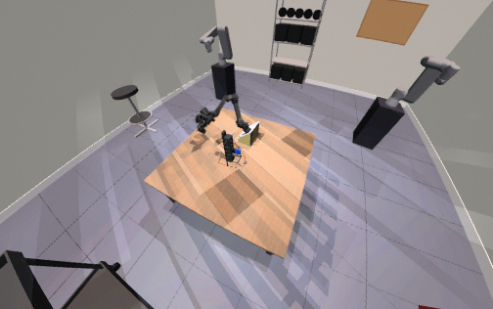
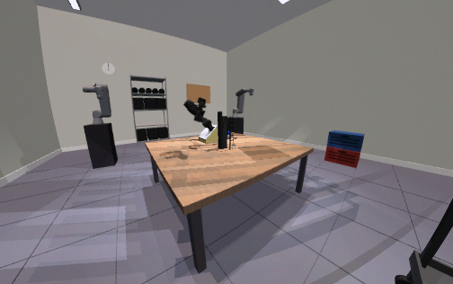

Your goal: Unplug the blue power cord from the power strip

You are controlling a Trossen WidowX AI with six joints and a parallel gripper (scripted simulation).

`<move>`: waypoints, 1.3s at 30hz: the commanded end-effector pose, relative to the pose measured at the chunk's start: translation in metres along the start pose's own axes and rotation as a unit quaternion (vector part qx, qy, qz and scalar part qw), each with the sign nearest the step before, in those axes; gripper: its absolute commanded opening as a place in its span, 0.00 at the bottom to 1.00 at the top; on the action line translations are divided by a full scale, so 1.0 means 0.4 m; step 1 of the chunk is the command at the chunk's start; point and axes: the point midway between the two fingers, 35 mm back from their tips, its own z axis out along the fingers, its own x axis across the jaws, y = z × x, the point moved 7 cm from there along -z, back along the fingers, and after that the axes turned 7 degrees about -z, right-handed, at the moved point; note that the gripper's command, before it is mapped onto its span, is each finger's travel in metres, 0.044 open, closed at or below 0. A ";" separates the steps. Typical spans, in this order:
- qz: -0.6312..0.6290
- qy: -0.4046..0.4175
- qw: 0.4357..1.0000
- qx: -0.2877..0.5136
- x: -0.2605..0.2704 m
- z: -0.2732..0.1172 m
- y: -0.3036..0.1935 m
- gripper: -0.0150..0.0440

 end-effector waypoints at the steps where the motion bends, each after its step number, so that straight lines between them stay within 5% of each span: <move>1: -0.038 -0.016 0.998 0.048 0.010 0.055 -0.044 0.53; 13: -0.233 -0.024 0.940 0.250 0.097 0.208 -0.259 0.53; 29: -0.496 0.123 0.739 0.439 0.285 0.239 -0.583 0.53; 33: -0.544 0.164 0.664 0.486 0.302 0.208 -0.675 0.53; 39: -0.622 0.200 0.480 0.585 0.269 0.128 -0.809 0.53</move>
